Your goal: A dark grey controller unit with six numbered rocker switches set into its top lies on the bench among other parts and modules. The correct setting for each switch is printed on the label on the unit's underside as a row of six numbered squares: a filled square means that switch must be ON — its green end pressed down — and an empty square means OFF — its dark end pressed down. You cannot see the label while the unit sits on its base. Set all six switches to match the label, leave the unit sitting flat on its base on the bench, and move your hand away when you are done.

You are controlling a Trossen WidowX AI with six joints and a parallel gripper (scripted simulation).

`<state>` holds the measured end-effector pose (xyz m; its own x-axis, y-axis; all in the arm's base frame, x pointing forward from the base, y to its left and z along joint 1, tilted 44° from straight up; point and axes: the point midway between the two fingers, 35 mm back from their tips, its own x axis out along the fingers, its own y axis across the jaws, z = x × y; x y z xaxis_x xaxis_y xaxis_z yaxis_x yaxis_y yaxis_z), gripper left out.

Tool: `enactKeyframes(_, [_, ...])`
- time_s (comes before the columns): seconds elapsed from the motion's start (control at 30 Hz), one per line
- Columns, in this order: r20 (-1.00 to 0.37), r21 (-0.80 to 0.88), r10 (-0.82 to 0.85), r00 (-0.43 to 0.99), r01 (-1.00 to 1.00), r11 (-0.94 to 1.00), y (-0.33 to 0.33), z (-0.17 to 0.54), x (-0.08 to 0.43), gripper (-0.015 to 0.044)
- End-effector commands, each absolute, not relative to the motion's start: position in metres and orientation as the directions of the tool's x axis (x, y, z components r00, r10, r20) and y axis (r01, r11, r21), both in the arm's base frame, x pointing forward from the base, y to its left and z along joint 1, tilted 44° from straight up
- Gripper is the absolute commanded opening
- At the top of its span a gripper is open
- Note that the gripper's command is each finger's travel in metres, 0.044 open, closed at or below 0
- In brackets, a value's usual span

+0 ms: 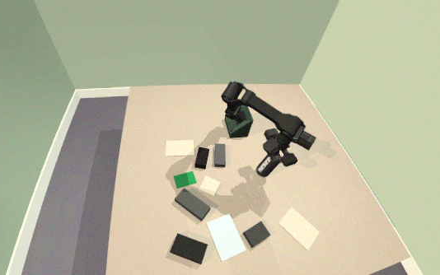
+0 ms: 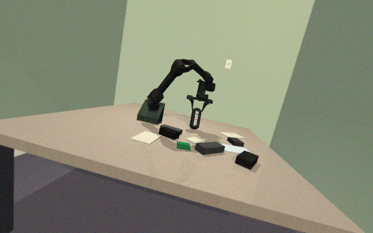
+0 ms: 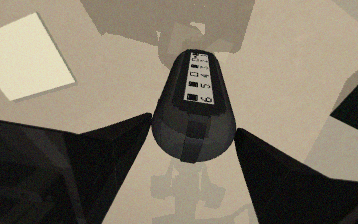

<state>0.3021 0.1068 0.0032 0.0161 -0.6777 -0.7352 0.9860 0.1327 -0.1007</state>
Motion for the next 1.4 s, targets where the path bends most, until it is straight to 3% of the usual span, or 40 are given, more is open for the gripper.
enactKeyframes(0.0, [-0.729,-0.101,-0.684,0.016,0.986,0.132,0.103,0.005,0.303,0.0338])
enactKeyframes(1.37, [-0.728,-0.102,-0.686,0.016,0.986,0.131,0.076,0.032,0.309,0.0338])
